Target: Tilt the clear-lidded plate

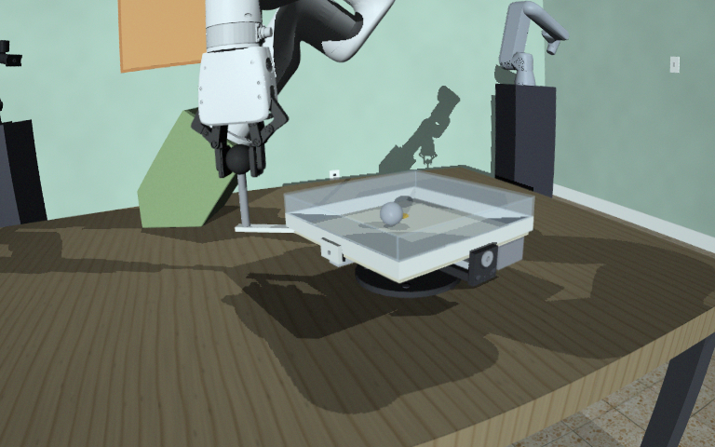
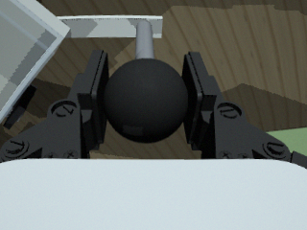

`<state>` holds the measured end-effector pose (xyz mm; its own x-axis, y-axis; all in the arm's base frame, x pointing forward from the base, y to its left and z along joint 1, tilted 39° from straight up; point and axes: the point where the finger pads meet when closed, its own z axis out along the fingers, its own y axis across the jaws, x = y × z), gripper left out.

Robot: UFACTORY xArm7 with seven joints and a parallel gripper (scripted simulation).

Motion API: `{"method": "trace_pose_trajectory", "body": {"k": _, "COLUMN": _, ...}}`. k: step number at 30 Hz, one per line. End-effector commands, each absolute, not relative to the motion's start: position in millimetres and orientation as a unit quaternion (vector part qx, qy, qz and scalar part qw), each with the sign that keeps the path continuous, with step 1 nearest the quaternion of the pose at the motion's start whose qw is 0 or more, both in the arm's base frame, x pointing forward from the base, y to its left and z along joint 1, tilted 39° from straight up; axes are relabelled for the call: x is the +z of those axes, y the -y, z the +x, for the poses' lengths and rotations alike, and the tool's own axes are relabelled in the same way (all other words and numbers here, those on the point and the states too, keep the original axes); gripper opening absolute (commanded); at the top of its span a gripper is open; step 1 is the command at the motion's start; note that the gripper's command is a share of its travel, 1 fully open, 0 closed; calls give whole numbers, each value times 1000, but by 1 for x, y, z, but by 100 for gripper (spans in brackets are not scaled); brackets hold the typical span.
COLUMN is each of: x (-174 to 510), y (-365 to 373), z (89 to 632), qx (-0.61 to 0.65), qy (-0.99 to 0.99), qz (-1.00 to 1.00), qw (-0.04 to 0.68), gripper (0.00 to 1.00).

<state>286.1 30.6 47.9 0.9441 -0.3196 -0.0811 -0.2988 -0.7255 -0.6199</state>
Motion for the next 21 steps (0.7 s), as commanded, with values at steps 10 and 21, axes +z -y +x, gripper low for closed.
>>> {"method": "trace_pose_trajectory", "body": {"k": 10, "x": 47, "y": -30, "z": 287, "qx": -17, "qy": -167, "qz": -929, "qw": 331, "gripper": 0}}
{"method": "trace_pose_trajectory", "body": {"k": 21, "x": 52, "y": -28, "z": 287, "qx": -17, "qy": -167, "qz": -929, "qw": 331, "gripper": 0}}
